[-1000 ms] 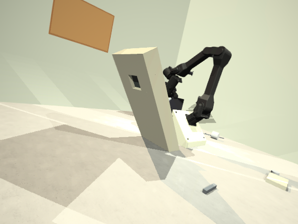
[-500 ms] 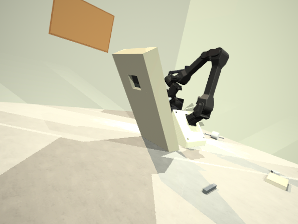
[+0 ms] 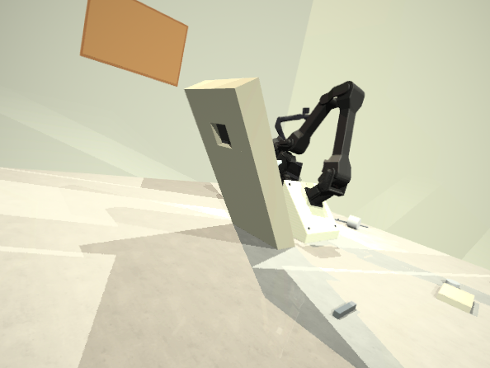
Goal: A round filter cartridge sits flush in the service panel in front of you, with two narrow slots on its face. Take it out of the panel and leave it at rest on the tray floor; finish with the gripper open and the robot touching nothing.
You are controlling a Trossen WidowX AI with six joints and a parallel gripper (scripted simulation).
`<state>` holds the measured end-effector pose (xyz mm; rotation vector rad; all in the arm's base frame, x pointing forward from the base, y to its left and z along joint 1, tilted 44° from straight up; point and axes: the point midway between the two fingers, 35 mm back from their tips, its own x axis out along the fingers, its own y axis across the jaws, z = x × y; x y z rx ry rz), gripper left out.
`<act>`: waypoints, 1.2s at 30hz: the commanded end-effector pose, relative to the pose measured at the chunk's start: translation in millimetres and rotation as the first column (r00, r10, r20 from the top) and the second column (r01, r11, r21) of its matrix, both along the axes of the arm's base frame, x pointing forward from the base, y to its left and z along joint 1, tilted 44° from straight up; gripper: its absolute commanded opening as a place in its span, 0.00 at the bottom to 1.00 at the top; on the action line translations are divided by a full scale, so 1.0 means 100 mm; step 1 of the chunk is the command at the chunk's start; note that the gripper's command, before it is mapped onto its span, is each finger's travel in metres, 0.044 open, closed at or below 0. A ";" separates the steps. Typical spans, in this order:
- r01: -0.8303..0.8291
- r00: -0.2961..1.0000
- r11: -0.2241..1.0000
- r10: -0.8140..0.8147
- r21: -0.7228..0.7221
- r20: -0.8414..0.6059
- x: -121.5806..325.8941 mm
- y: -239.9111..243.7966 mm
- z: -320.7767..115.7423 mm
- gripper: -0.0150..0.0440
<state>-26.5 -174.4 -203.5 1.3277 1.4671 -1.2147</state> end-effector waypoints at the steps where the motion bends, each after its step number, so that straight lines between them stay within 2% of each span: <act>1: 0.000 1.000 1.000 0.000 -0.001 0.000 0.00 -0.01 0.00 0.39; 15: 0.000 1.000 1.000 0.000 -0.001 0.000 0.00 -0.01 0.00 1.00; 20: 0.000 1.000 1.000 0.000 -0.001 0.000 0.01 -0.08 0.06 1.00; 26: 0.000 1.000 1.000 0.000 -0.002 0.001 0.07 -0.49 0.51 1.00; 36: -0.005 1.000 1.000 0.005 -0.018 -0.002 0.05 -0.45 0.41 1.00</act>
